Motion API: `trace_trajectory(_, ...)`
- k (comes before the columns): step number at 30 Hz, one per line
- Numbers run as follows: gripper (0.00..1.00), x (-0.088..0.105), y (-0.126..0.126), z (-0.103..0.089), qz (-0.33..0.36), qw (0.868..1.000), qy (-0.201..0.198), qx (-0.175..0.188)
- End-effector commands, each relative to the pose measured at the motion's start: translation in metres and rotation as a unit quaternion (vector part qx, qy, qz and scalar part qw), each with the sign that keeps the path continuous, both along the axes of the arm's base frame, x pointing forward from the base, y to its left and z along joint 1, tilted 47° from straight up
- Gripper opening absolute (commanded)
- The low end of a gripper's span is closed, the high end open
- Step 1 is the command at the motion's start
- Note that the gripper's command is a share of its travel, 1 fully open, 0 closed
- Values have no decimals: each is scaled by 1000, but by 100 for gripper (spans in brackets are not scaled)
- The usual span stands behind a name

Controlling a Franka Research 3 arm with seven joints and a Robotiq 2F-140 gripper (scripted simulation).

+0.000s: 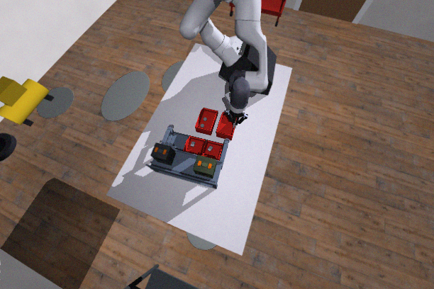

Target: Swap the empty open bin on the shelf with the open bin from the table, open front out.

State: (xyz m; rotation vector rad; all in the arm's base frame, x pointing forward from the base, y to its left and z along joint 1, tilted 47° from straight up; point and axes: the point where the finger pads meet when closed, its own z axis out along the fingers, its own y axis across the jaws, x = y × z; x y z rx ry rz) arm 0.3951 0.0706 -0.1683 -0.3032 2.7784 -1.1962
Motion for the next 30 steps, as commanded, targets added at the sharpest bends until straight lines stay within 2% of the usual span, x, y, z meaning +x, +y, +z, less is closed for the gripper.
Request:
trace_trajectory(1,0,1,2,-1,3,1000,0,1)
trace_trajectory(7,0,1,2,-1,3,1000,0,1)
trace_trajectory(8,15,1,2,-1,3,1000,0,1)
trace_trajectory(30,15,1,2,-1,3,1000,0,1)
